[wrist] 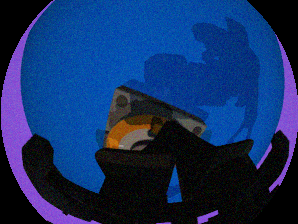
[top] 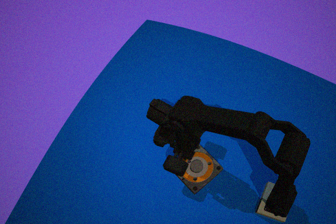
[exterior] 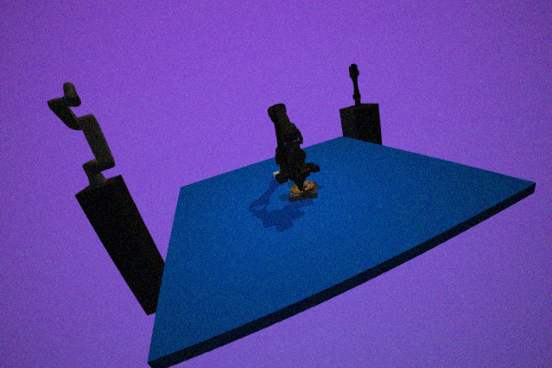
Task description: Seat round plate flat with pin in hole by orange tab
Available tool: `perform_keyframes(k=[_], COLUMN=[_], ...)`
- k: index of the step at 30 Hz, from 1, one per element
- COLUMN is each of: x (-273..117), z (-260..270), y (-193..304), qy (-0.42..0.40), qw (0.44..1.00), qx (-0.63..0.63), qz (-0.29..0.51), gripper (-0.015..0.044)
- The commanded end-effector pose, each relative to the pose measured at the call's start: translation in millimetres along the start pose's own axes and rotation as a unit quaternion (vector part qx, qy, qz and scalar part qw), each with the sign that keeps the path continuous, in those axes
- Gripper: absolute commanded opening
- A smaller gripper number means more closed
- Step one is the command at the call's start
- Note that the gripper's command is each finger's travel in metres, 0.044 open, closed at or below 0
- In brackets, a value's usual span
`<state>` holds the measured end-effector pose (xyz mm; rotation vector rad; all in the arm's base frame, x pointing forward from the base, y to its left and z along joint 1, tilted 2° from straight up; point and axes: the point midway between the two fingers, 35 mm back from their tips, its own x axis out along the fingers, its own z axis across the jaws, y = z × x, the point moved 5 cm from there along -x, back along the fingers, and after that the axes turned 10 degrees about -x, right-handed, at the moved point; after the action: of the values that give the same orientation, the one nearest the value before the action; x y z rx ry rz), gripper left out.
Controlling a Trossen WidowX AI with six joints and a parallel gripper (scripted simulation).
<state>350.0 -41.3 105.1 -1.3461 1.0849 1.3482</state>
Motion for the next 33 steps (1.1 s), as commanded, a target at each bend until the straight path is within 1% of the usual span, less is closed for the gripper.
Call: perform_keyframes(k=[1,33], x=[-0.4,-3.6], z=[5.8,41.0], y=[-4.6,-8.8], qy=[-0.003,-0.005], qw=[1.000,1.000], qx=[-0.001,-0.001], qz=[-0.002,-0.002], gripper=[0.0000,0.0000])
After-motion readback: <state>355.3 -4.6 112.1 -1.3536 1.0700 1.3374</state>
